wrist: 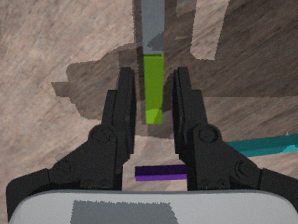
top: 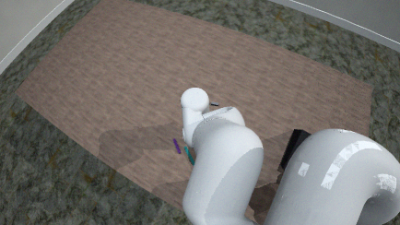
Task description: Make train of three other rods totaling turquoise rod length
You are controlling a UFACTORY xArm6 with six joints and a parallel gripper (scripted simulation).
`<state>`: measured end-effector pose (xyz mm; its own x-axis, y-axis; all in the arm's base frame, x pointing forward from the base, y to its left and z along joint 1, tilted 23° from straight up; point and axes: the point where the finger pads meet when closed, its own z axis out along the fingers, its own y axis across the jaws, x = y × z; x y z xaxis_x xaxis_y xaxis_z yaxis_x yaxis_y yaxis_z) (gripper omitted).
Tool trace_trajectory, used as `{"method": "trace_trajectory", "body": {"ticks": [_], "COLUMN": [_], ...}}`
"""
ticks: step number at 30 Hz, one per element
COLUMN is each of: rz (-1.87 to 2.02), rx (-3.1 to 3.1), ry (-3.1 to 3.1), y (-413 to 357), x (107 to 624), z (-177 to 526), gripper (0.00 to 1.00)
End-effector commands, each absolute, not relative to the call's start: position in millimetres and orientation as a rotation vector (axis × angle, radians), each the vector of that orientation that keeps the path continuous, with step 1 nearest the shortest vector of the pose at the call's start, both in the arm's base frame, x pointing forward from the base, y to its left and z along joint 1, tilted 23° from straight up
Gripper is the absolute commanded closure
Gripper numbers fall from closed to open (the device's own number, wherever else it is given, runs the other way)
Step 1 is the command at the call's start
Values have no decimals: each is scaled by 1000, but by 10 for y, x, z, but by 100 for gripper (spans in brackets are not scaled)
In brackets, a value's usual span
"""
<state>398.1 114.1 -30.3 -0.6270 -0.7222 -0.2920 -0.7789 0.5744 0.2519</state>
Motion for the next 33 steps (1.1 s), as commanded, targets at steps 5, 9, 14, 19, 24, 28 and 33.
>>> {"method": "trace_trajectory", "body": {"ticks": [5,9,14,19,24,28,33], "rz": [537,537,537,537,537,537,537], "rx": [-1270,-1270,-1270,-1270,-1270,-1270,-1270], "ry": [2643,2643,2643,2643,2643,2643,2643], "y": [1066,988,924,834,799,798,798], "x": [3999,4001,4003,4005,4006,4006,4006], "z": [-116,69,223,438,522,524,524], "gripper": [76,76,76,76,76,76,0]}}
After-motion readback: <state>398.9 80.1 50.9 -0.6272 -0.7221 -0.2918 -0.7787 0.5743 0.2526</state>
